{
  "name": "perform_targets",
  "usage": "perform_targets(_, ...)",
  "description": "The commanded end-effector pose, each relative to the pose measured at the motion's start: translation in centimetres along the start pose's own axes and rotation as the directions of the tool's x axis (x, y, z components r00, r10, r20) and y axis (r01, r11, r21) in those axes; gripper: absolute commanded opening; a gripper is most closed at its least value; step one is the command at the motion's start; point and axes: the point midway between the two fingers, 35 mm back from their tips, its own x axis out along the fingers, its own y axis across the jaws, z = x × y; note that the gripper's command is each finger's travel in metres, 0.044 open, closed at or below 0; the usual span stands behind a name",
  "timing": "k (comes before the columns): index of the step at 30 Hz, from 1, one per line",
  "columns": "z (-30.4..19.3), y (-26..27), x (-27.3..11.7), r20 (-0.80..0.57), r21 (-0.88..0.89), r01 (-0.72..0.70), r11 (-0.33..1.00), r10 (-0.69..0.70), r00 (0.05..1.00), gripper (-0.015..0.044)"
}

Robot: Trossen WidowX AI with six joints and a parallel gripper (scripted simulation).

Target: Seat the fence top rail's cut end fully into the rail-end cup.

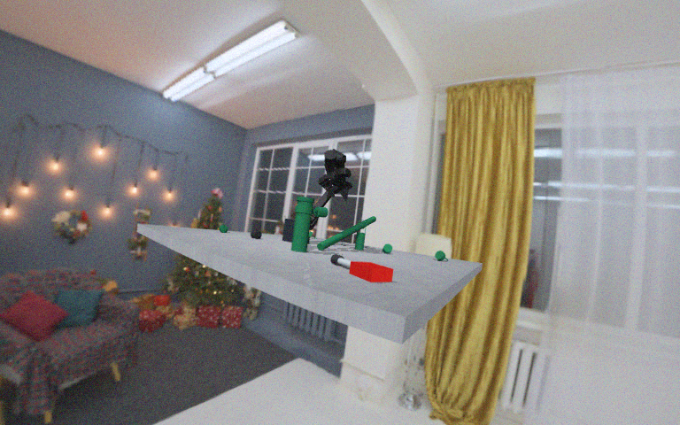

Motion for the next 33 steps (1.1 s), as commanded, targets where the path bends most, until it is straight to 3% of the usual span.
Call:
perform_targets(1,0.0,-0.6,0.2,0.003,-0.036,-0.015,0.999,0.016,1.0,0.044)
perform_targets(7,1.1,-5.2,1.2,0.002,-0.468,0.009,0.883,-0.01,1.0,0.044)
perform_targets(14,1.9,-11.5,3.0,0.002,-0.894,0.02,0.447,-0.041,0.999,0.044)
perform_targets(22,1.9,-14.8,4.2,0.002,-0.991,0.009,0.133,-0.057,0.998,0.044)
perform_targets(33,1.9,-14.9,4.3,0.002,-0.992,0.009,0.122,-0.058,0.998,0.044)
